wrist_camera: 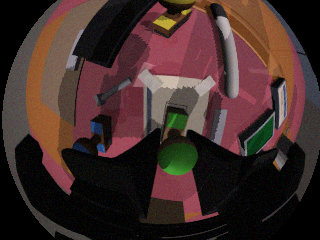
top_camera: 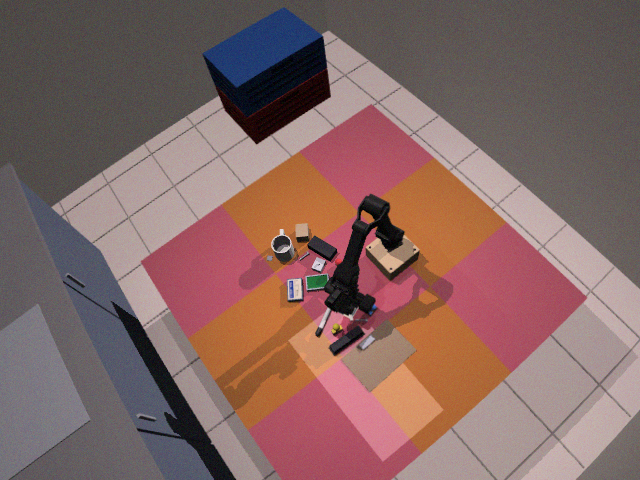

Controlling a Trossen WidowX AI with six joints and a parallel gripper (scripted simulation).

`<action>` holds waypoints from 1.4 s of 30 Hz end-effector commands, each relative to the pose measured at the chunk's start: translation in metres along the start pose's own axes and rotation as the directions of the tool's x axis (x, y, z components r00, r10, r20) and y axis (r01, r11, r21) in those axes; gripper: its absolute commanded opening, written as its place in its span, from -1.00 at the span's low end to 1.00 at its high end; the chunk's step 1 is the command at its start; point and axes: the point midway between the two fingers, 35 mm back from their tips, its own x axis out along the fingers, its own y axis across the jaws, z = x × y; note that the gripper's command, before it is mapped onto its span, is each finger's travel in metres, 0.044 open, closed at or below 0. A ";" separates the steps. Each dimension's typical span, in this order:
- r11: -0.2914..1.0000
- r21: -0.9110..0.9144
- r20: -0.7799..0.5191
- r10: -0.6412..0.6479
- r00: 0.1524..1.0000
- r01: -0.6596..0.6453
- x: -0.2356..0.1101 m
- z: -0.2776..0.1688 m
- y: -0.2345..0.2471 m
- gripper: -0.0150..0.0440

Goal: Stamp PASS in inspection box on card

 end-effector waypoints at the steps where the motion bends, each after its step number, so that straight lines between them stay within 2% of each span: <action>1: 1.000 -0.004 -0.001 -0.004 1.000 0.004 0.001 0.000 -0.001 -0.49; 42: 1.000 -0.004 -0.001 -0.004 1.000 0.004 0.005 0.000 -0.001 -0.49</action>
